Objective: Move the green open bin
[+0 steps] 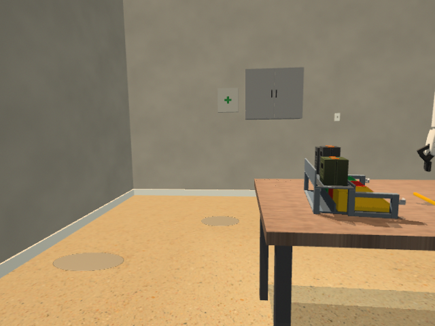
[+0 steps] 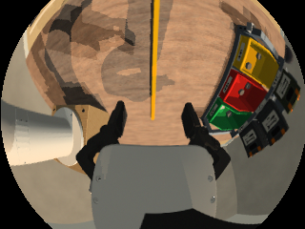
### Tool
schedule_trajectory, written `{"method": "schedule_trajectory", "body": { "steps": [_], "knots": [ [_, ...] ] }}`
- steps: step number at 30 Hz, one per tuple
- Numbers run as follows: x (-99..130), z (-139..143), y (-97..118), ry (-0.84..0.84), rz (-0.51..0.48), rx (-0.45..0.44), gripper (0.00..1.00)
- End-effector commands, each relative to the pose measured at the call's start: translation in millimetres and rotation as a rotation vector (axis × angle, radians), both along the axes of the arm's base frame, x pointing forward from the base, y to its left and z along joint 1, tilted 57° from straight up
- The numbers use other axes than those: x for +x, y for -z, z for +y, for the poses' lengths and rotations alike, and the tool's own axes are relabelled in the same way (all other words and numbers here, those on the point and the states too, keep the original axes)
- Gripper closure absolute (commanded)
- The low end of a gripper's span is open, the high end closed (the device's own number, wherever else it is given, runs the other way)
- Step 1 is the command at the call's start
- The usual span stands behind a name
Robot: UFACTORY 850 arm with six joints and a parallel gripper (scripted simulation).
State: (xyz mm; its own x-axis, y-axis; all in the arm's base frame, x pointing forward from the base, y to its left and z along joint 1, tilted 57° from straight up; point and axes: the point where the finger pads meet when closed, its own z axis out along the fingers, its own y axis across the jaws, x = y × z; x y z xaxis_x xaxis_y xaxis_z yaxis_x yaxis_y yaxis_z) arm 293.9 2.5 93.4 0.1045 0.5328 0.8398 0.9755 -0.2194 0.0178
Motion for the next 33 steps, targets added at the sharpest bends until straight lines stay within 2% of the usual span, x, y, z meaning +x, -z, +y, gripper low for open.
{"method": "schedule_trajectory", "body": {
  "steps": [1, 33],
  "knots": [
    [0.7, 0.0, 0.3, 0.001, -0.001, -0.001, 0.00],
    [2.1, 6.2, 4.4, 0.001, -0.001, -0.001, 0.00]
  ]
}}
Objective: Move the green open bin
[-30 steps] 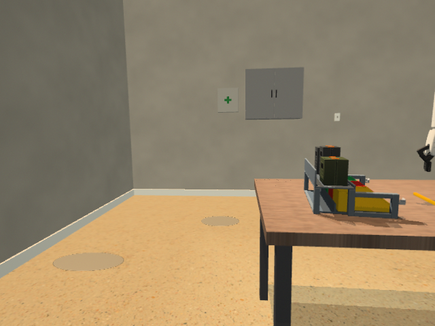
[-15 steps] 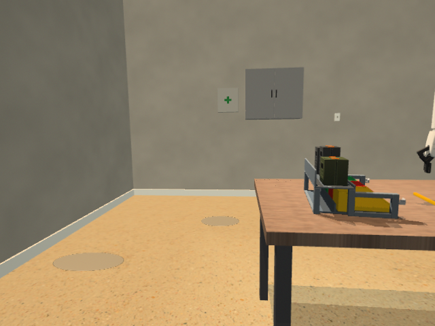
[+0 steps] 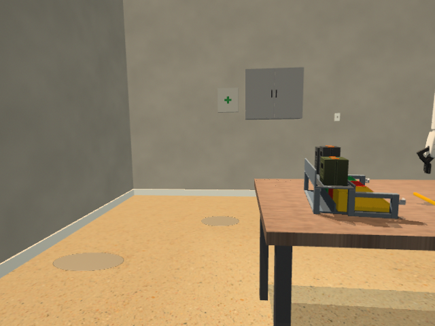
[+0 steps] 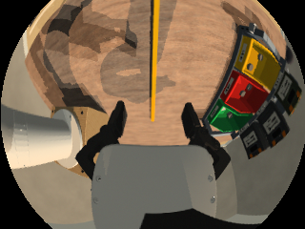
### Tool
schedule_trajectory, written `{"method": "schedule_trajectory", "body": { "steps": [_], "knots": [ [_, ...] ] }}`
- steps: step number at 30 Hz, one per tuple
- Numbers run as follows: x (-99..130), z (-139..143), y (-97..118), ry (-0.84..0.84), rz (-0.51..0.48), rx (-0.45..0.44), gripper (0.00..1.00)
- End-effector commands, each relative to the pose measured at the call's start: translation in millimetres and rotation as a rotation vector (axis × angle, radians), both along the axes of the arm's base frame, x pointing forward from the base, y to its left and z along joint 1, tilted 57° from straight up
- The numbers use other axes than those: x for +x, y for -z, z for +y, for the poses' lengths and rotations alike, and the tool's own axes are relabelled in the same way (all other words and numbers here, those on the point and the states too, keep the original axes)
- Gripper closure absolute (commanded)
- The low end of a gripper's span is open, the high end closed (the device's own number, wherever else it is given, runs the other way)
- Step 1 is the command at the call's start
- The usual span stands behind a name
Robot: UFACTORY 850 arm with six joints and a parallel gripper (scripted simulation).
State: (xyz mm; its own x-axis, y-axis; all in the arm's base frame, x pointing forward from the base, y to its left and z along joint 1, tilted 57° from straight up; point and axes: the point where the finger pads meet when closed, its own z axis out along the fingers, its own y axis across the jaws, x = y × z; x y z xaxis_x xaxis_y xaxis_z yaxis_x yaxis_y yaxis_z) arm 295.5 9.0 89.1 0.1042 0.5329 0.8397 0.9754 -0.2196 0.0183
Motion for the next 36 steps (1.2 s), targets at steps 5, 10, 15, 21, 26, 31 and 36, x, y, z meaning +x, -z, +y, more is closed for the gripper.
{"method": "schedule_trajectory", "body": {
  "steps": [5, 10, 15, 21, 26, 31, 36],
  "knots": [
    [0, 0, 0, 0.001, -0.001, -0.001, 0.00],
    [9, -5, 4, 0.000, -0.001, -0.001, 0.00],
    [42, -21, 18, 0.000, -0.001, -0.001, 0.00],
    [42, -21, 18, 0.000, -0.001, -0.001, 0.00],
    [42, -21, 18, 0.000, -0.001, -0.001, 0.00],
    [83, -43, 36, 0.001, -0.001, -0.001, 0.00],
    [83, -43, 36, 0.001, -0.001, -0.001, 0.00]
  ]
}}
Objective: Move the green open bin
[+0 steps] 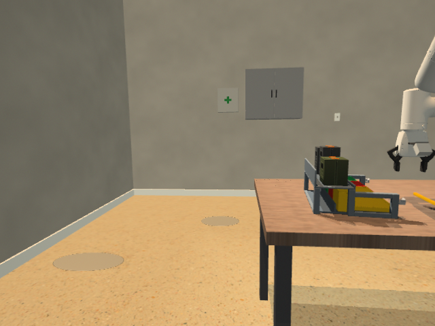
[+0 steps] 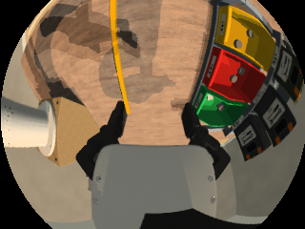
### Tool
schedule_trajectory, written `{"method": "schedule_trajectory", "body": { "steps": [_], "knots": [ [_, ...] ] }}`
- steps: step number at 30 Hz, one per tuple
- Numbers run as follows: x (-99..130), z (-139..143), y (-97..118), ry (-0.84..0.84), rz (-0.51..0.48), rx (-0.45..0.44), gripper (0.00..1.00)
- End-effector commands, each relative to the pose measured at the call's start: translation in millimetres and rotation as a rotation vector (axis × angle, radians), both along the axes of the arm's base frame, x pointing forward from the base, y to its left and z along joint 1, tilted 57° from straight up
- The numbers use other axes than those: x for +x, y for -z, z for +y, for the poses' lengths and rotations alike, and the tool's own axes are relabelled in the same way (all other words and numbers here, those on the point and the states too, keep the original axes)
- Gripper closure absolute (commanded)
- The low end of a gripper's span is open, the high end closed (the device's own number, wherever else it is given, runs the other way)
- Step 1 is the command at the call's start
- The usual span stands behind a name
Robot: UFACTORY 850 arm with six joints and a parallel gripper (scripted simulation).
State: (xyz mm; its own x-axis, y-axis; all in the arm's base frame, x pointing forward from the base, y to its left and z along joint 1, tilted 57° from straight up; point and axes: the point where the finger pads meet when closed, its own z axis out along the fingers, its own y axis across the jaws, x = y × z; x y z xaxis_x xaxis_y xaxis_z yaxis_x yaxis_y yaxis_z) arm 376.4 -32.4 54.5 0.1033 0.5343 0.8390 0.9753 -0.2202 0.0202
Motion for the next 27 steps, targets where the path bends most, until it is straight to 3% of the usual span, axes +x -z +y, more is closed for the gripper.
{"method": "schedule_trajectory", "body": {
  "steps": [1, 7, 12, 24, 27],
  "knots": [
    [2, -1, 1, 0.000, 0.001, 0.001, 0.00],
    [2, -1, 1, 0.000, 0.001, 0.001, 0.00],
    [44, -22, 19, 0.000, 0.001, 0.001, 0.00],
    [44, -22, 19, 0.000, 0.001, 0.001, 0.00],
    [69, -35, 30, 0.000, 0.001, 0.001, 0.00]
  ]
}}
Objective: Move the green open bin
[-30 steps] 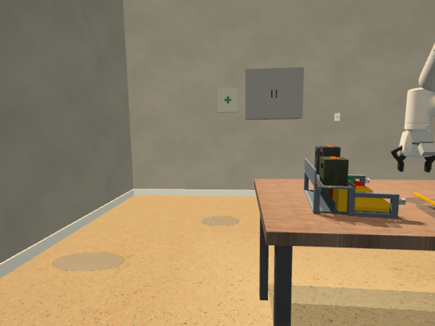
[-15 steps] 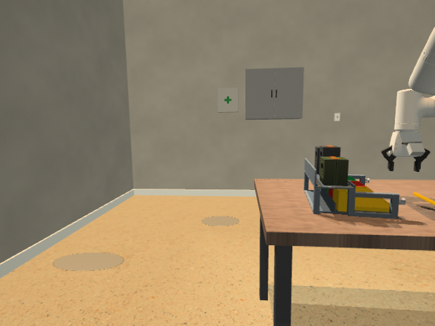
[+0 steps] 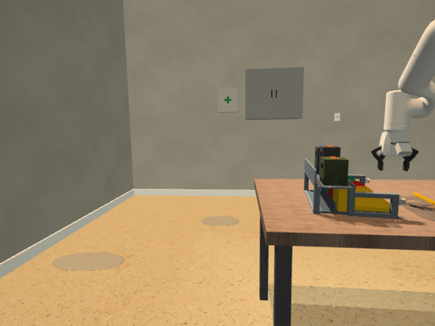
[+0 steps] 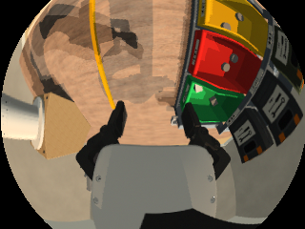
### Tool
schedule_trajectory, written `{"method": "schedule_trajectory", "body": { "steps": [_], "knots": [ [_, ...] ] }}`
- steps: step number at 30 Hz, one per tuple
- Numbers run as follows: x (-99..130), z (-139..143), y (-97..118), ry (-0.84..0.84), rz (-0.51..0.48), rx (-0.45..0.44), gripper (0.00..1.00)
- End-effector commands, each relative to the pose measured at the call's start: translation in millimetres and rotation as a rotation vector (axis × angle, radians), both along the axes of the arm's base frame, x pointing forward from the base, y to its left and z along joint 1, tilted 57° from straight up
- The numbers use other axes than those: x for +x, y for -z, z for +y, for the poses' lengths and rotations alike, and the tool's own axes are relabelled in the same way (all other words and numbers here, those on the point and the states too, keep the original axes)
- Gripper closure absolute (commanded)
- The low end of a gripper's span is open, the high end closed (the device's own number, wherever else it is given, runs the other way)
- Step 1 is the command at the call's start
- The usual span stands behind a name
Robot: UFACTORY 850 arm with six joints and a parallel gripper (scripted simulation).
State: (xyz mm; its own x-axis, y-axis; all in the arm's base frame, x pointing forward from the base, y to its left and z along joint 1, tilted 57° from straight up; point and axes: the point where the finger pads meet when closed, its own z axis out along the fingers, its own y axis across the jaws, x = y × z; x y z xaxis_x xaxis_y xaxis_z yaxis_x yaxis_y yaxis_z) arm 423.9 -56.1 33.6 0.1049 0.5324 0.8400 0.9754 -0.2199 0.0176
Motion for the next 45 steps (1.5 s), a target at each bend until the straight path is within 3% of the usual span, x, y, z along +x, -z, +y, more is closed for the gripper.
{"method": "schedule_trajectory", "body": {
  "steps": [1, 2, 14, 19, 45],
  "knots": [
    [30, -16, 12, 0.000, -0.002, -0.001, 0.00],
    [38, -20, 16, 0.000, -0.002, -0.001, 0.00],
    [38, -20, 16, 0.000, -0.002, -0.001, 0.00],
    [83, -43, 36, 0.000, -0.002, -0.001, 0.00],
    [83, -43, 36, 0.000, -0.002, -0.001, 0.00]
  ]
}}
